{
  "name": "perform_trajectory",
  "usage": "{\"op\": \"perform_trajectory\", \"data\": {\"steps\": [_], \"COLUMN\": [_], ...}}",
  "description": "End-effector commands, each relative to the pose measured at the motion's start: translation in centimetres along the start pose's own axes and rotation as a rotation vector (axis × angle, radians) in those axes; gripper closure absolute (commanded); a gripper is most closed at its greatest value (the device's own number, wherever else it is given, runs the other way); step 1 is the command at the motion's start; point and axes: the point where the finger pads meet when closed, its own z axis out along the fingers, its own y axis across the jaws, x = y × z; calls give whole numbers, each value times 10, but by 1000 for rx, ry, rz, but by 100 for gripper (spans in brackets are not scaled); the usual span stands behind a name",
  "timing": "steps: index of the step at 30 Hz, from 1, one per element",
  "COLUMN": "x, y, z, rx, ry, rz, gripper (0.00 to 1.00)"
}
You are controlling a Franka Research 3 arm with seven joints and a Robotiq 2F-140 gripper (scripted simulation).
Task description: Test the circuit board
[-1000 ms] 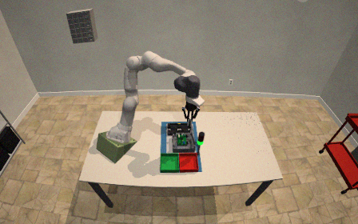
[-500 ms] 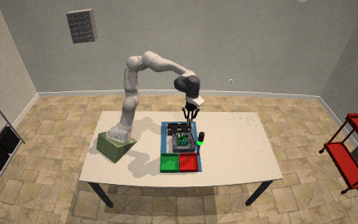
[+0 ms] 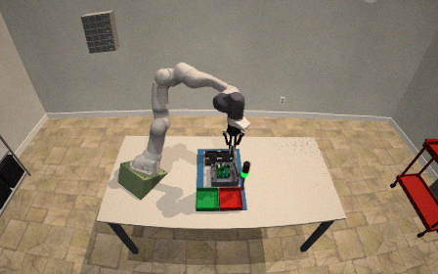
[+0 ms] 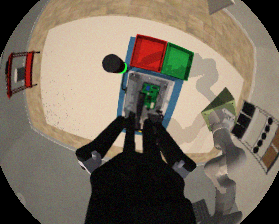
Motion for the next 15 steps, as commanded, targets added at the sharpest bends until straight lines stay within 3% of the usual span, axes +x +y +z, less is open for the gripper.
{"op": "perform_trajectory", "data": {"steps": [1,15], "x": [0,0], "y": [0,-21], "z": [0,-5], "rx": [1,1], "ry": [2,2], "rz": [-2,-2], "gripper": [100,100]}}
